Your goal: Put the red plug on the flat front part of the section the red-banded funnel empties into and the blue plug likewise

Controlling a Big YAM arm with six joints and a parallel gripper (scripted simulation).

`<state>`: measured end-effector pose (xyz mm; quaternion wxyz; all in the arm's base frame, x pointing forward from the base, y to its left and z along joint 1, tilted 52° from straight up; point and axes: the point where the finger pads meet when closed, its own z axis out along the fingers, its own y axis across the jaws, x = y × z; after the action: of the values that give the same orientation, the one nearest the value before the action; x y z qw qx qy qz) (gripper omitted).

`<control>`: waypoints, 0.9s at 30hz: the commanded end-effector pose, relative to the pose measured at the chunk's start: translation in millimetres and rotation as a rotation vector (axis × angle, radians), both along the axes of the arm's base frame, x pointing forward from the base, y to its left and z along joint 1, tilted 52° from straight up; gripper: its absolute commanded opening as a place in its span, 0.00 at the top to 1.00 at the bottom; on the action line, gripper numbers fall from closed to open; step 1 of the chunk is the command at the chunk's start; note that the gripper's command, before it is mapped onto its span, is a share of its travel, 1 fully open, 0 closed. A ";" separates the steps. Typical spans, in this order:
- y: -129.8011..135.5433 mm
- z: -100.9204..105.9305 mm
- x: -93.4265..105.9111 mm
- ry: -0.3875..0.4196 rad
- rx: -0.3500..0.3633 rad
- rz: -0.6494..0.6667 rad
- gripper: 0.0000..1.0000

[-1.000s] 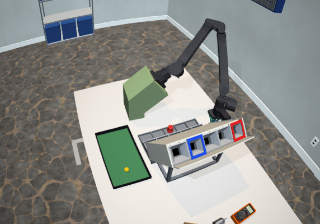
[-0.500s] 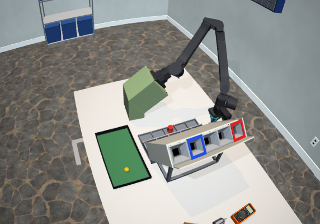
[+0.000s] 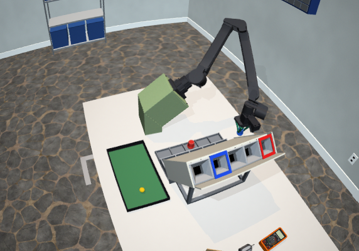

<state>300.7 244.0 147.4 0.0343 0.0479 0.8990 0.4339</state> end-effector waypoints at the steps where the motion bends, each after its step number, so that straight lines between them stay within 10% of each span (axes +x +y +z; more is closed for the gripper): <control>1: -19.1 36.9 11.7 -0.078 0.013 -0.001 1.00; 27: -50.7 65.0 6.0 -0.090 0.011 0.005 1.00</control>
<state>296.2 194.7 188.8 0.0439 0.0400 0.8990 0.4340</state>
